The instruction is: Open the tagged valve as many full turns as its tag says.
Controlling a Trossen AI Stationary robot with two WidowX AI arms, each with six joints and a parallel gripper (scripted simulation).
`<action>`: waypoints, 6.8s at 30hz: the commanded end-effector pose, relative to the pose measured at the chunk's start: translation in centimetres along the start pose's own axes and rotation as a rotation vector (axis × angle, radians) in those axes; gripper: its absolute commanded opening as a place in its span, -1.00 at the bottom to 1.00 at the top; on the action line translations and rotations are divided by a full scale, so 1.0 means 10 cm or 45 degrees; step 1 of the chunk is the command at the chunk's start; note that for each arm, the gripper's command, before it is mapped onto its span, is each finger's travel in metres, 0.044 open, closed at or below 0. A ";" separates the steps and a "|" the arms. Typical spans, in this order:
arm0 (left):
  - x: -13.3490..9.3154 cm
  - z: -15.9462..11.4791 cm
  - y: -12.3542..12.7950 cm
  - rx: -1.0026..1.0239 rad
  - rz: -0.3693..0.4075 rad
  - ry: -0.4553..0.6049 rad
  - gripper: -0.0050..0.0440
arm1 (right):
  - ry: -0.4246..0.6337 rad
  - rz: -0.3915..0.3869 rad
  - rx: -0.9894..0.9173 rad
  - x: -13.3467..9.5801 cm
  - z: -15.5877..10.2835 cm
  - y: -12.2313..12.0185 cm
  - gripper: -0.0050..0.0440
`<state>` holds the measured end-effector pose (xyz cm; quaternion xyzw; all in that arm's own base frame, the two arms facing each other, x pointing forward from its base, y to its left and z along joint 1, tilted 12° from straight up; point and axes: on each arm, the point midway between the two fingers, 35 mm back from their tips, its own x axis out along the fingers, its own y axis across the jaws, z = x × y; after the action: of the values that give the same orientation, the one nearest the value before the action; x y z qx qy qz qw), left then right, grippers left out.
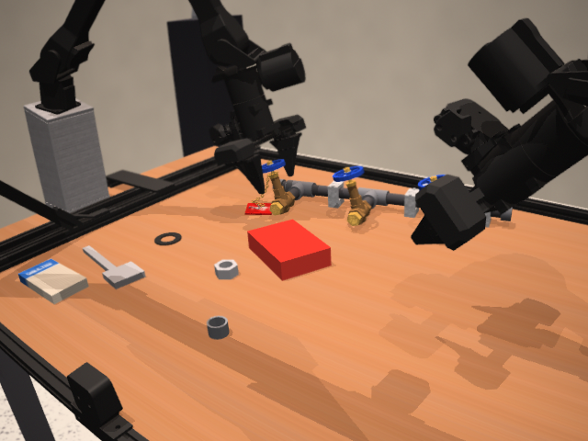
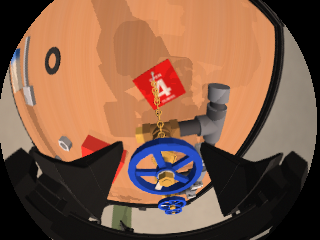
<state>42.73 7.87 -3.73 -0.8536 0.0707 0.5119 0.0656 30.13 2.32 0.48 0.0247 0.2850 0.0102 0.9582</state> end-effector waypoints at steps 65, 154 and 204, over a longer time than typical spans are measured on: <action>0.00 0.00 0.00 1.042 0.002 -0.003 -0.80 | 0.000 0.000 0.000 0.00 0.00 0.00 0.84; 0.00 0.00 0.00 1.669 0.003 -0.003 0.05 | 0.000 0.000 0.000 0.00 0.00 0.00 0.84; 0.00 0.00 0.00 -0.406 -0.001 -0.004 -0.80 | 0.000 0.000 0.000 0.00 0.00 0.00 0.84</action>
<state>42.72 7.87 -3.74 -0.8555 0.0296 0.5169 -0.0029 30.13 2.32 0.47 0.0247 0.2851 0.0102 0.9581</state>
